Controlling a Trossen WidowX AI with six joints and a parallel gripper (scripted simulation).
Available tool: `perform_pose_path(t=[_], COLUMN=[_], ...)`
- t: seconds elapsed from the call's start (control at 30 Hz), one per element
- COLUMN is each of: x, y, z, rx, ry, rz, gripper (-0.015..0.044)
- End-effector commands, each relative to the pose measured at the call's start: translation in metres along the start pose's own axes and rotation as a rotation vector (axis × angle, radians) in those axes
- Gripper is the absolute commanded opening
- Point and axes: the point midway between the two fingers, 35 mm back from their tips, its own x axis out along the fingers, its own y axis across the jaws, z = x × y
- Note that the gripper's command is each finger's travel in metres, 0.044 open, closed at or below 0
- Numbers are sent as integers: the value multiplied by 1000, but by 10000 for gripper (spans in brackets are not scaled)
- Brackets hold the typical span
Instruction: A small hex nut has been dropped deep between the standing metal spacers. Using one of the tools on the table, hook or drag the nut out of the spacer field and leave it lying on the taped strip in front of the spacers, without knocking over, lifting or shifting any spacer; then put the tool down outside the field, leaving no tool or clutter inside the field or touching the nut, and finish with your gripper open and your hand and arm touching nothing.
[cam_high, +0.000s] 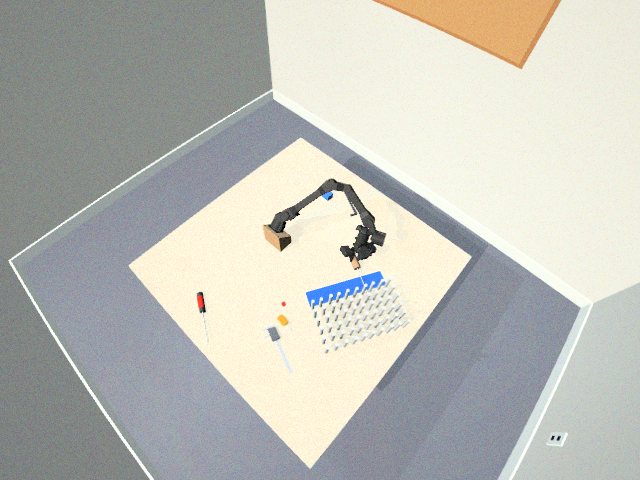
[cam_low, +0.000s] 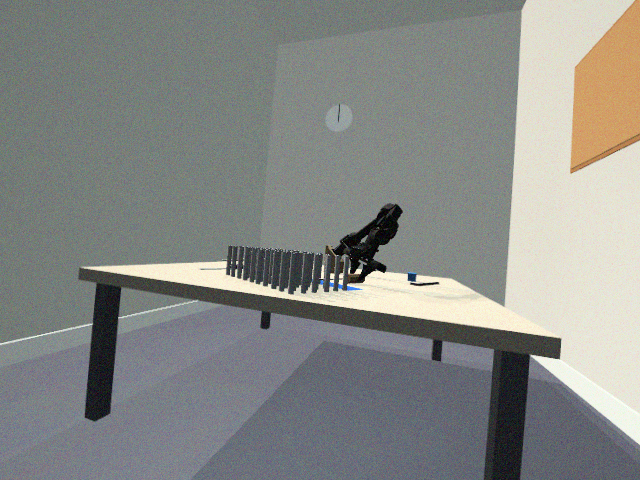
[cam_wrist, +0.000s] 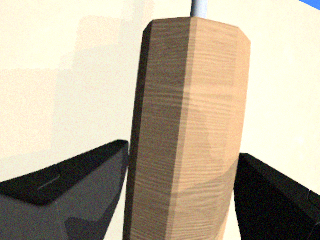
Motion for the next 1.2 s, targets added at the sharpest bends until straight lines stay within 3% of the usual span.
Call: perform_pose_path(t=[0.0,1.17], x=[-1,-8], y=[-1,0], z=[-3,-29], rx=[6,7], ry=[-3,-2], rz=[-2,-1], gripper=[0,0])
